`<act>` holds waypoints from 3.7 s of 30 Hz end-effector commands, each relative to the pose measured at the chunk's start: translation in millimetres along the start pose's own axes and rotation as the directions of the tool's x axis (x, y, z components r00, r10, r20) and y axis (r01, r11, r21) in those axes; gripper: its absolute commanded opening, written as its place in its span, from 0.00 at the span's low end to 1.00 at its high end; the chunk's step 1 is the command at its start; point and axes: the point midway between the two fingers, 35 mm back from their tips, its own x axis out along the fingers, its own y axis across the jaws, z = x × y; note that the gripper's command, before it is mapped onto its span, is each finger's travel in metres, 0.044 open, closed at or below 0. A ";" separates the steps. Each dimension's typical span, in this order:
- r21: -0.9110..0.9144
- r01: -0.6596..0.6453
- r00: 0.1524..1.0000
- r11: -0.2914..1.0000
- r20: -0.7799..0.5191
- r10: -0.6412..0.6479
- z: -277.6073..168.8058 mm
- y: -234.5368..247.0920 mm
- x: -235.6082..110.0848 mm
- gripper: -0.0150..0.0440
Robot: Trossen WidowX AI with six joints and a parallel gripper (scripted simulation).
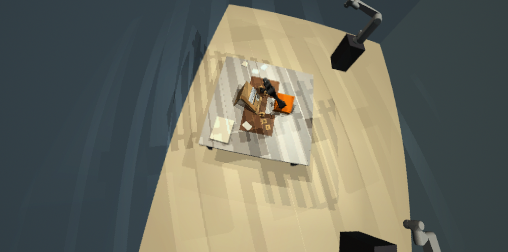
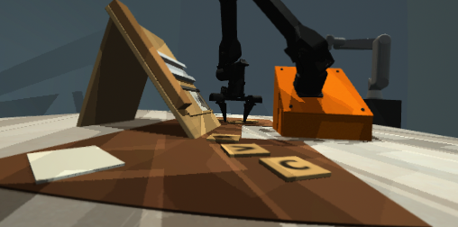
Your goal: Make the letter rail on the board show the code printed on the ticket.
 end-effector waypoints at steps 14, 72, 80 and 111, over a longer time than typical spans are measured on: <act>0.008 -0.003 1.000 1.000 -0.004 0.003 -1.2 -0.1 1.3 0.67; 0.008 -0.002 1.000 1.000 -0.003 0.002 -5.2 -1.2 -24.5 0.25; 0.008 -0.002 1.000 1.000 -0.003 0.002 -5.8 -1.2 -28.3 0.25; -0.584 -0.207 0.851 0.785 0.289 0.439 51.1 67.8 -82.9 0.25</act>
